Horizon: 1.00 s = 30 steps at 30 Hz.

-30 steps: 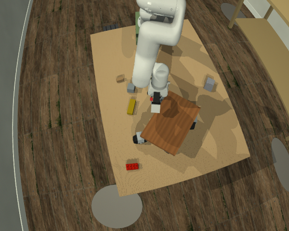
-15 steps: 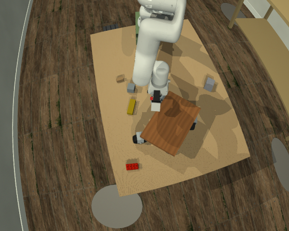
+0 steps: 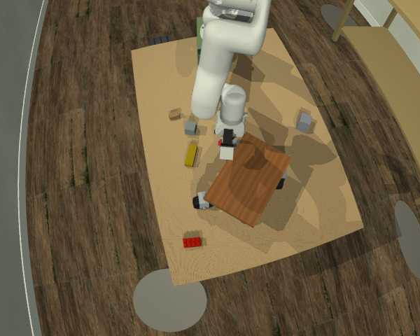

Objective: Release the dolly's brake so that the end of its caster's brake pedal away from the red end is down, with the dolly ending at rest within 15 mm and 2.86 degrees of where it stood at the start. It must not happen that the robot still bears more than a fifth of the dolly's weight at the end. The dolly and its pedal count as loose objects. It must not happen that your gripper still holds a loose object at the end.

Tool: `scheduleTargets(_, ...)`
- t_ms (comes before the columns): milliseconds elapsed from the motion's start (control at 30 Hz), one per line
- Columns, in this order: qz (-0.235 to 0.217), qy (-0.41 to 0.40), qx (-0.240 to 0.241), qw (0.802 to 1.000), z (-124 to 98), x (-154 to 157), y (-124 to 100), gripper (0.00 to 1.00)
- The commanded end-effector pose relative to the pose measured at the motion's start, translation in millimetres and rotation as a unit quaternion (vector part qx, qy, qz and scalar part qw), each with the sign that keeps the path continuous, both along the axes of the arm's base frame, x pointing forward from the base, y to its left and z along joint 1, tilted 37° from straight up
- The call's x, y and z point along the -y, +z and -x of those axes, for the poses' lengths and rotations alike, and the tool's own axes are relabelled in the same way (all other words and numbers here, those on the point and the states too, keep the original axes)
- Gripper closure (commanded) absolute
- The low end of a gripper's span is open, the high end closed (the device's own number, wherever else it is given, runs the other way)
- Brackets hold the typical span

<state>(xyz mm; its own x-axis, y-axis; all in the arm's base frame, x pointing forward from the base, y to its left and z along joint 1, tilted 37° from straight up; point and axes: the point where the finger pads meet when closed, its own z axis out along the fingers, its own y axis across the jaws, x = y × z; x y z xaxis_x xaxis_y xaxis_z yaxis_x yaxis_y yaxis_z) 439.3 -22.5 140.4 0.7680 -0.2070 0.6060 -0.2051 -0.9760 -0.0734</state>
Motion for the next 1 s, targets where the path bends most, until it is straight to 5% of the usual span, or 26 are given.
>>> scheduleTargets(0, -0.001, 0.001, -0.009, 1.0, 2.1, -0.1, 4.4, 1.0)
scheduleTargets(967, -0.001, 0.001, -0.009, 1.0, 30.6, -3.2, 42.8, 1.0)
